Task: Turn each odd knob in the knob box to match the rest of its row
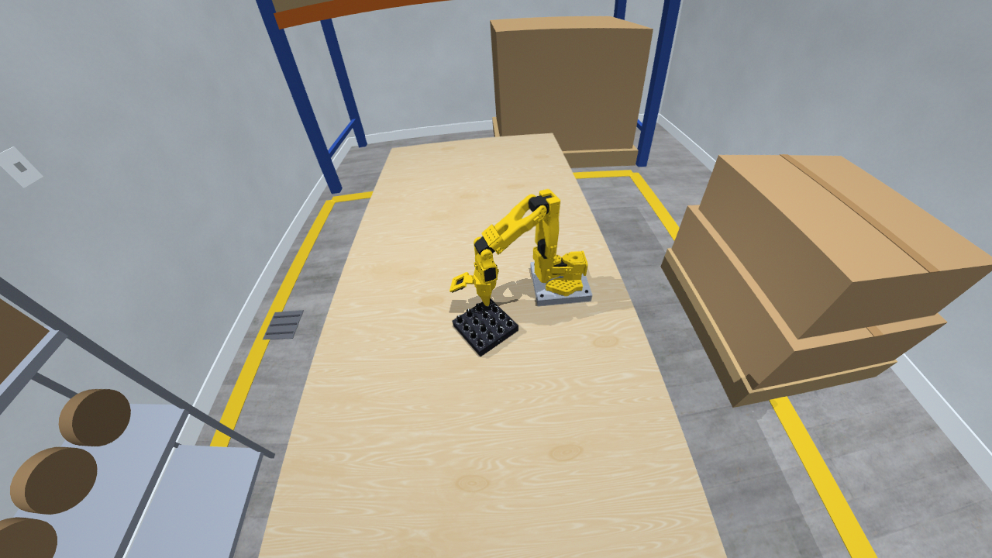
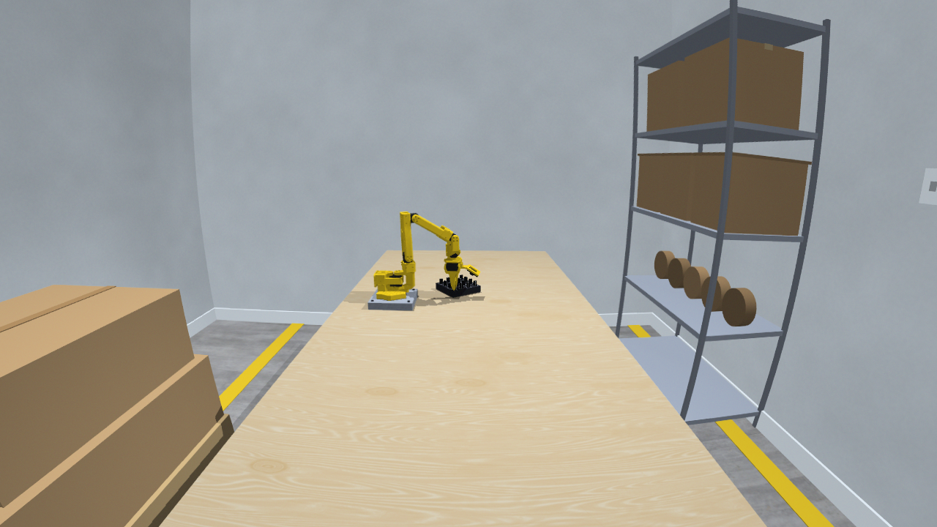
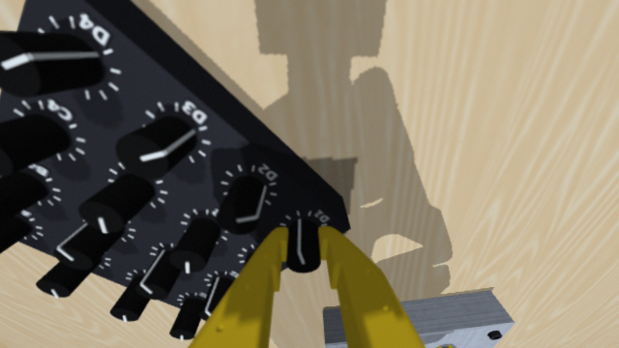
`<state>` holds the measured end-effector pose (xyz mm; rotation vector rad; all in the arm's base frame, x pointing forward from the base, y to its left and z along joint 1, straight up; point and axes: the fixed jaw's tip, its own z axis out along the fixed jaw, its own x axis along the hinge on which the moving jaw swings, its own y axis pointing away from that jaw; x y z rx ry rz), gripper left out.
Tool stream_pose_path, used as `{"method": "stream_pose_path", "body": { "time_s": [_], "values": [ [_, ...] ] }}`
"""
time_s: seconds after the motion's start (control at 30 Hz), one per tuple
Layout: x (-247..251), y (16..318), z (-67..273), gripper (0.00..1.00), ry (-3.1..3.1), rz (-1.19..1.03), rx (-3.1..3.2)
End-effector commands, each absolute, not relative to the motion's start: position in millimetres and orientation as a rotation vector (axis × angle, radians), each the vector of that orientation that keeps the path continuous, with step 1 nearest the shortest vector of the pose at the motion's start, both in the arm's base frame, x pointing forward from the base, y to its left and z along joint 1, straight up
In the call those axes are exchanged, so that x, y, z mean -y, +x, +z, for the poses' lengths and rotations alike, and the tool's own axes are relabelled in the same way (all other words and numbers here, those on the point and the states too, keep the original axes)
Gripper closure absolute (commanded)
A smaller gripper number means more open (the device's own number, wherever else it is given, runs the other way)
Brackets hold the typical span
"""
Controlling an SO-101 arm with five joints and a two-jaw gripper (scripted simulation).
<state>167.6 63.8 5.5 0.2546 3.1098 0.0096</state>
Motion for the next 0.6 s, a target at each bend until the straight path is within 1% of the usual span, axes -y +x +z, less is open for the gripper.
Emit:
{"method": "stream_pose_path", "body": {
  "time_s": [0.0,0.17,0.57],
  "values": [
    [-61.7,163.4,3.3,0.99,0.252,0.000,-3.132],
    [-61.7,163.4,3.3,0.99,0.252,0.000,-3.132],
    [-61.8,162.4,3.3,0.99,-0.022,0.000,-3.142]
  ]
}}
